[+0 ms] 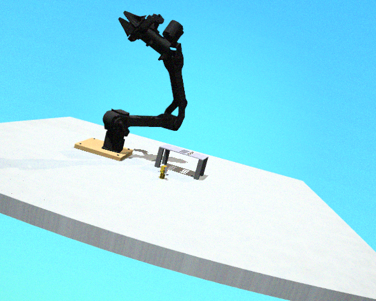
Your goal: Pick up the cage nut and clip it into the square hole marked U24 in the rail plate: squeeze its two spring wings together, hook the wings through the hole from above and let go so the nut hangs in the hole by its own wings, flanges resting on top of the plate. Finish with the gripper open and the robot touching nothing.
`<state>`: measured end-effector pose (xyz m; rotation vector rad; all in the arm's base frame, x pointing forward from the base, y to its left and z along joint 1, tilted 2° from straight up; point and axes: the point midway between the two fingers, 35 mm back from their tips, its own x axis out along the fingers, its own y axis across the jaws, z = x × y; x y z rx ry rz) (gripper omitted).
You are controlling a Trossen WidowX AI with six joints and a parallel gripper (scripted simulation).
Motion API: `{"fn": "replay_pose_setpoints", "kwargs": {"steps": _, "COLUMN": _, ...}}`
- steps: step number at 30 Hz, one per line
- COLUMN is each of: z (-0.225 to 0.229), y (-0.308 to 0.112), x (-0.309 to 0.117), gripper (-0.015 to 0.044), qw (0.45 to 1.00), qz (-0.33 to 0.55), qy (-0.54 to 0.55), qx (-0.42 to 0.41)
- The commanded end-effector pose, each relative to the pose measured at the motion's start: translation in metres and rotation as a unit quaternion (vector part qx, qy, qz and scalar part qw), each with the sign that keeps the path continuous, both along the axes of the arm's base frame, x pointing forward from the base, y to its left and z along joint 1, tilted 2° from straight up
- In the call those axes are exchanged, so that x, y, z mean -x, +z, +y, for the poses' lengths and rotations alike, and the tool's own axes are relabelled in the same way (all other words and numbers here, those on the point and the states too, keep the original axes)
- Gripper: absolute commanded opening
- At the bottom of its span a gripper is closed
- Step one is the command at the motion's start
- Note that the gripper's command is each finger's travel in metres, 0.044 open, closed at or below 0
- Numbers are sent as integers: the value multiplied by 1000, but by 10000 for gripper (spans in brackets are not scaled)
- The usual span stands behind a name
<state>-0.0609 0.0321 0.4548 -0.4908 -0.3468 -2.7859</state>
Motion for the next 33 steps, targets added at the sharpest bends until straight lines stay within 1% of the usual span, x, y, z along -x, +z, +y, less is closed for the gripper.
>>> {"fn": "replay_pose_setpoints", "kwargs": {"steps": 1, "z": -2, "y": 0, "x": 1, "gripper": 426, "qw": 1000, "qz": -2, "qy": 5, "qx": -1}}
{"fn": "replay_pose_setpoints", "kwargs": {"steps": 2, "z": -7, "y": -1, "x": 2, "gripper": 440, "qw": 1000, "qz": -6, "qy": 19, "qx": -2}}
{"fn": "replay_pose_setpoints", "kwargs": {"steps": 4, "z": -25, "y": -4, "x": 10, "gripper": 440, "qw": 997, "qz": -24, "qy": 65, "qx": -24}}
{"fn": "replay_pose_setpoints", "kwargs": {"steps": 10, "z": -86, "y": -23, "x": 35, "gripper": 440, "qw": 971, "qz": -47, "qy": 149, "qx": -181}}
{"fn": "replay_pose_setpoints", "kwargs": {"steps": 13, "z": -130, "y": -41, "x": 39, "gripper": 440, "qw": 932, "qz": -43, "qy": 213, "qx": -291}}
{"fn": "replay_pose_setpoints", "kwargs": {"steps": 16, "z": -175, "y": -64, "x": 32, "gripper": 440, "qw": 872, "qz": -21, "qy": 281, "qx": -402}}
{"fn": "replay_pose_setpoints", "kwargs": {"steps": 20, "z": -227, "y": -100, "x": 4, "gripper": 440, "qw": 763, "qz": 35, "qy": 367, "qx": -532}}
{"fn": "replay_pose_setpoints", "kwargs": {"steps": 25, "z": -272, "y": -148, "x": -53, "gripper": 440, "qw": 596, "qz": 140, "qy": 462, "qx": -641}}
{"fn": "replay_pose_setpoints", "kwargs": {"steps": 29, "z": -286, "y": -187, "x": -102, "gripper": 440, "qw": 453, "qz": 228, "qy": 513, "qx": -693}}
{"fn": "replay_pose_setpoints", "kwargs": {"steps": 33, "z": -283, "y": -230, "x": -153, "gripper": 440, "qw": 277, "qz": 323, "qy": 542, "qx": -724}}
